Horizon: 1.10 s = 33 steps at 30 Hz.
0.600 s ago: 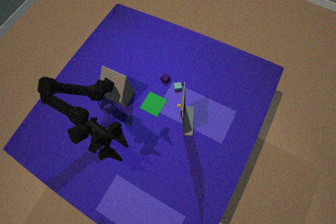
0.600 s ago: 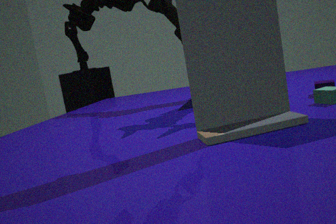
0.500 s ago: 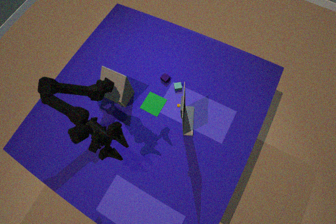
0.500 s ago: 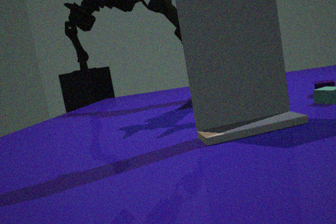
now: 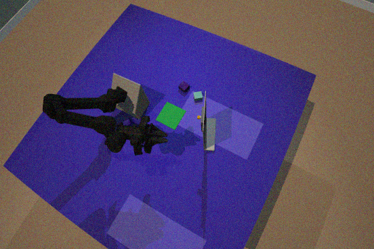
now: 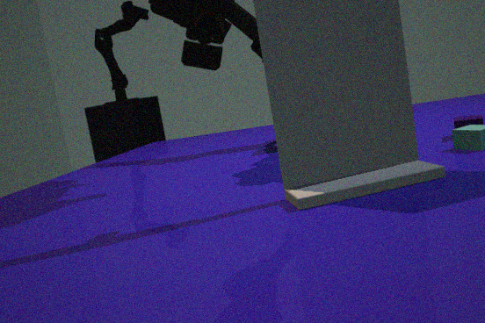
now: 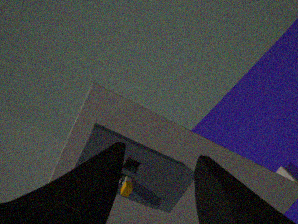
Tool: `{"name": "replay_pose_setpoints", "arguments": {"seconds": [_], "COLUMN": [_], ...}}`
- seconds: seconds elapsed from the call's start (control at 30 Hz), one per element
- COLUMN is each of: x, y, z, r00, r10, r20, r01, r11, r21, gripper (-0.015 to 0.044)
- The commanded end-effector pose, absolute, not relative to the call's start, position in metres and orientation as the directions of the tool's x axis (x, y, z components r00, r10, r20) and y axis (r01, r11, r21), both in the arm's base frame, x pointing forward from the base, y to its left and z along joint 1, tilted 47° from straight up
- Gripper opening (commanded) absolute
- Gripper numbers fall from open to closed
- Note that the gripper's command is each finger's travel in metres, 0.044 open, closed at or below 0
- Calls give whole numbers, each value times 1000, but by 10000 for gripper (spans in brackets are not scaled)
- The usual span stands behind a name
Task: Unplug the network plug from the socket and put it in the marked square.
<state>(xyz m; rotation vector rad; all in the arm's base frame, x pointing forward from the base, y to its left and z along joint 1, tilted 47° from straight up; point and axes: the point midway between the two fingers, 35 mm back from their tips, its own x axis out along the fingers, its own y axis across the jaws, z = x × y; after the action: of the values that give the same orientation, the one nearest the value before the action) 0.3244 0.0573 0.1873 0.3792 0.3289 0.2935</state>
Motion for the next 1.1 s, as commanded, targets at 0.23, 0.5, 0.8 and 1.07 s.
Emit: {"name": "replay_pose_setpoints", "arguments": {"seconds": [0.23, 0.5, 0.8, 1.07], "x": [287, 294, 318, 338], "y": [94, 96, 106, 117], "z": [99, 98, 93, 84], "r00": [725, 725, 726, 726], "r10": [536, 536, 536, 537], "r20": [-432, -432, -431, -430], "r01": [-127, -127, -127, -128], "r11": [721, 721, 720, 720], "r21": [682, 682, 682, 682], "gripper": [156, 156, 156, 156]}}
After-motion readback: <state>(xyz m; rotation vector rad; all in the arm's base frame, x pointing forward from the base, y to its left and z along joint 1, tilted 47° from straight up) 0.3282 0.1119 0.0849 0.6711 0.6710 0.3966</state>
